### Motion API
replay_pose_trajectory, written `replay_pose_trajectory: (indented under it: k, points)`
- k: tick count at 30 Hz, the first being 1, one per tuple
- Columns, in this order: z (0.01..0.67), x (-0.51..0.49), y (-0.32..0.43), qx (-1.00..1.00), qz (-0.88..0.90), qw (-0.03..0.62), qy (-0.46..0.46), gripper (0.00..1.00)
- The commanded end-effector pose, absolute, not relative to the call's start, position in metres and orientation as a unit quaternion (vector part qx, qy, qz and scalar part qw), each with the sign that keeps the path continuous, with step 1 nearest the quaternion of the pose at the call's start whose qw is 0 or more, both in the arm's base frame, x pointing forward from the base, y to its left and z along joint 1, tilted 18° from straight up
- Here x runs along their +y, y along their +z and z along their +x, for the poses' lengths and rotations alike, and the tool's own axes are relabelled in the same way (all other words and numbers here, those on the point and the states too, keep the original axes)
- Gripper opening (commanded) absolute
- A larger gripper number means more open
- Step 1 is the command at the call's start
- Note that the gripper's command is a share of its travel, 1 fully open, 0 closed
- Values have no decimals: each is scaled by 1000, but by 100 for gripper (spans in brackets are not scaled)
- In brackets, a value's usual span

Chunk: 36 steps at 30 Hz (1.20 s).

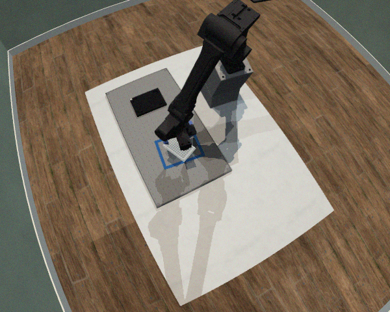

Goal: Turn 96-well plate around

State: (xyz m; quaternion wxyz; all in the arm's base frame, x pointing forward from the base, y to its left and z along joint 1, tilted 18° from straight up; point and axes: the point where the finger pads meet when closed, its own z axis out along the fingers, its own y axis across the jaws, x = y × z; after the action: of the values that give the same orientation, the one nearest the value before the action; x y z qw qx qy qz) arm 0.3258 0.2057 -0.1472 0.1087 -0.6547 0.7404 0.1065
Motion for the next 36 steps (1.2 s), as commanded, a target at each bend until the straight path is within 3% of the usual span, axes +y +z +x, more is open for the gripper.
replay_pose_trajectory:
  k: [1,15,36]
  points:
    - [328,208,-140,681,-715,124,97,100]
    - [328,208,-141,525,-836,140,71,100]
    - [331,208,-142,529,-834,141,70,100]
